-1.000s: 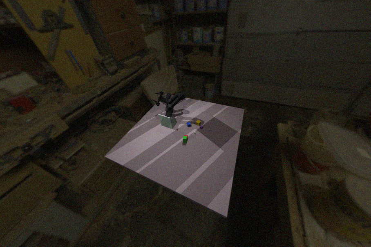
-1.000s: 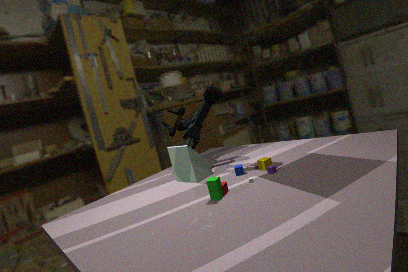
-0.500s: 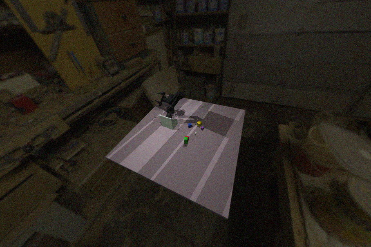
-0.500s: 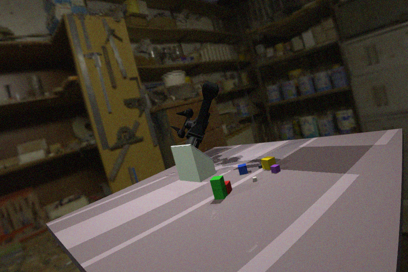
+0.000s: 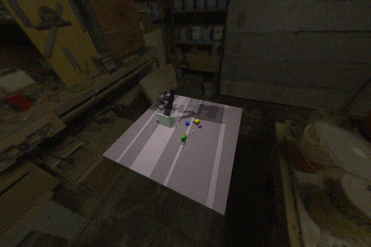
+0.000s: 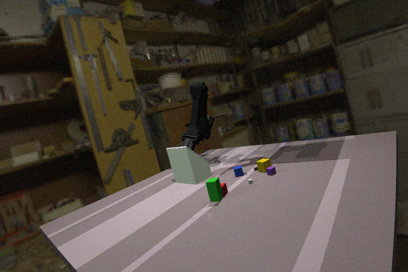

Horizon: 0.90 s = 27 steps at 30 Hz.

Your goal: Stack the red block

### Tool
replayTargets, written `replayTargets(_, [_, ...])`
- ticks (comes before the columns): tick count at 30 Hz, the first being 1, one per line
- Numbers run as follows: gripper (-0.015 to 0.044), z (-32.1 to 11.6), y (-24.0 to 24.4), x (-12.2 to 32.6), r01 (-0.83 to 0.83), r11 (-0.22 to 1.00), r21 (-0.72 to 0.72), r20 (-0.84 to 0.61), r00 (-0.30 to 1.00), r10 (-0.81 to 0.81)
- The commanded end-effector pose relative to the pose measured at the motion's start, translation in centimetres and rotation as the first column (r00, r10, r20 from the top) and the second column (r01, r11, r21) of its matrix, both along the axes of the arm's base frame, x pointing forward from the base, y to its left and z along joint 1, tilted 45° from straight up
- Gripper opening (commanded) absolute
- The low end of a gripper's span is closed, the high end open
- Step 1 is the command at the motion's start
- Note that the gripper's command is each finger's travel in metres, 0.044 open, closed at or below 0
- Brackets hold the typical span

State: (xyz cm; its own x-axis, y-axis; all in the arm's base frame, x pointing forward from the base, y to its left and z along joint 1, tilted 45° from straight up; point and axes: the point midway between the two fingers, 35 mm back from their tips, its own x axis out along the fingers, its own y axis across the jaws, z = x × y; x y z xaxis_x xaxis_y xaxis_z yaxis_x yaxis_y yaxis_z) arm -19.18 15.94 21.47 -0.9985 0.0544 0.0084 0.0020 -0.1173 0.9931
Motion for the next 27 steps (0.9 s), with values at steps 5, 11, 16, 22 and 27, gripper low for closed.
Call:
replayTargets(5, [0.044,-0.1,5.7,3.6,0.247,0.969,-0.004,0.031,0.968,-0.247])
replayTargets(11, [0.044,-0.2,9.2,7.4,0.419,0.908,-0.006,0.057,0.907,-0.418])
replayTargets(16, [0.044,-0.4,11.6,11.0,0.551,0.835,-0.007,0.082,0.832,-0.548])
replayTargets(22, [0.044,-0.7,13.7,15.7,0.686,0.727,-0.004,0.114,0.723,-0.681])
replayTargets(27, [0.044,-0.8,14.8,19.5,0.778,0.629,0.002,0.142,0.622,-0.77])
